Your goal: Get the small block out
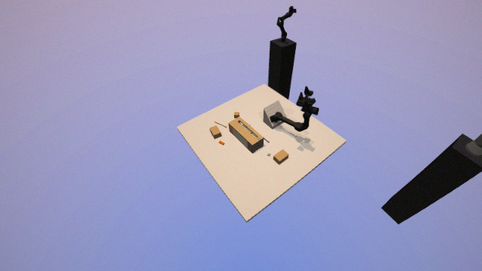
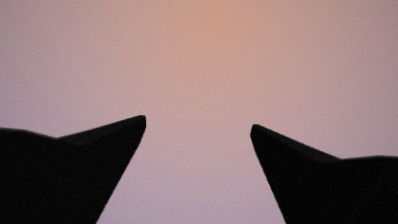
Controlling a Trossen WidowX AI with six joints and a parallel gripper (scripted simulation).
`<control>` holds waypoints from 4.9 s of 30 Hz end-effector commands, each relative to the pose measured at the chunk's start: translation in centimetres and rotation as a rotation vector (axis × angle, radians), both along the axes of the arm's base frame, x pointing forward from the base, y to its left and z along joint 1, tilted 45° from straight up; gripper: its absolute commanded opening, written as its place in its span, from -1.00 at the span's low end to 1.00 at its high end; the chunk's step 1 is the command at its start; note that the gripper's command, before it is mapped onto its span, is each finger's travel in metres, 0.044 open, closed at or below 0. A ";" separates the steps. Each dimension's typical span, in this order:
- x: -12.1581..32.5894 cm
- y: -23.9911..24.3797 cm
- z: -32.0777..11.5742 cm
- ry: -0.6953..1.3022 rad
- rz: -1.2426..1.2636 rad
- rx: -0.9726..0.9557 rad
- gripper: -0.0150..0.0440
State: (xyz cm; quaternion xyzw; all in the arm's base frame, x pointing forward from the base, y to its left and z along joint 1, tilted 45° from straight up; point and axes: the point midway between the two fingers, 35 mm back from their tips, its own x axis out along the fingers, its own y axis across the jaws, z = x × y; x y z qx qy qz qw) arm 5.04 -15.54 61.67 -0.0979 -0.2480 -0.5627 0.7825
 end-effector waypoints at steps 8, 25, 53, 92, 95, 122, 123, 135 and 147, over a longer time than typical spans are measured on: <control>4.7 -5.3 -4.5 0.308 0.020 0.123 0.86; 20.0 -12.6 -25.4 1.331 0.436 0.262 0.86; 22.6 7.9 -56.2 1.567 2.471 -0.555 0.86; 22.7 11.2 -59.6 1.499 2.525 -0.582 0.86; 22.7 11.5 -60.0 1.498 2.525 -0.582 0.86; 22.7 13.6 -62.1 1.501 2.519 -0.605 0.86; 22.7 13.7 -62.0 1.501 2.519 -0.605 0.86; 22.4 15.3 -60.5 1.499 2.521 -0.602 0.86; 22.2 16.8 -59.0 1.498 2.522 -0.601 0.86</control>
